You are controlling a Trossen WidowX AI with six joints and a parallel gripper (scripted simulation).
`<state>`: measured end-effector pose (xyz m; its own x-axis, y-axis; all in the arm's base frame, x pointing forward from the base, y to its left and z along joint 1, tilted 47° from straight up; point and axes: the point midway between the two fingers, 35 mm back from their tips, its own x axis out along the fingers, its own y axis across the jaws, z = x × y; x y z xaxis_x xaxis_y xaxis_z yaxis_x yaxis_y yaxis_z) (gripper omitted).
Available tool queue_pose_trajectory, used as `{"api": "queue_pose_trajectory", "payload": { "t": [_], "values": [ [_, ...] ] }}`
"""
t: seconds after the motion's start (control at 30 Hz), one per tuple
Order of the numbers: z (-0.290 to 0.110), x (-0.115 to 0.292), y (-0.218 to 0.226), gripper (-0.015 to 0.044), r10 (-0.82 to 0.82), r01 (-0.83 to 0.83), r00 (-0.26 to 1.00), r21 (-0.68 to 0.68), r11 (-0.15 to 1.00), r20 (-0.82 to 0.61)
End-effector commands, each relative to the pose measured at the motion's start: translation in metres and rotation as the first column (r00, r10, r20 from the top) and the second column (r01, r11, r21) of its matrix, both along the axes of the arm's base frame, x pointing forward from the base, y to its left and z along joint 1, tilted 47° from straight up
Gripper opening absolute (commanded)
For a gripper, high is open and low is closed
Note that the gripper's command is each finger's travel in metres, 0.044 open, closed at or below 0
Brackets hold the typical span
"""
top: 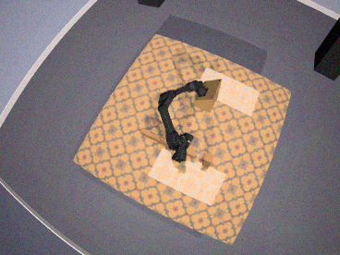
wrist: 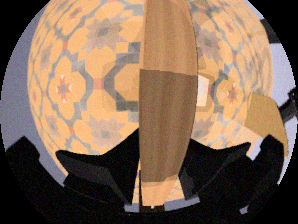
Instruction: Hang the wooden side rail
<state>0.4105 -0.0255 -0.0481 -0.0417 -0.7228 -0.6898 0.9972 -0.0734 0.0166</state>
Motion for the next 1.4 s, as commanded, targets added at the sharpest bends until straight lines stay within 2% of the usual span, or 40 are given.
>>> {"api": "queue_pose_trajectory", "payload": {
  "t": [0.0,1.37],
  "values": [
    [0.0007,0.0015,0.008,0.0,0.016,-0.016,1.0,0.001,1.0,0.01],
    [-0.0025,0.0018,0.0103,0.0,0.016,-0.016,1.0,0.001,1.0,0.01]
  ]
}}
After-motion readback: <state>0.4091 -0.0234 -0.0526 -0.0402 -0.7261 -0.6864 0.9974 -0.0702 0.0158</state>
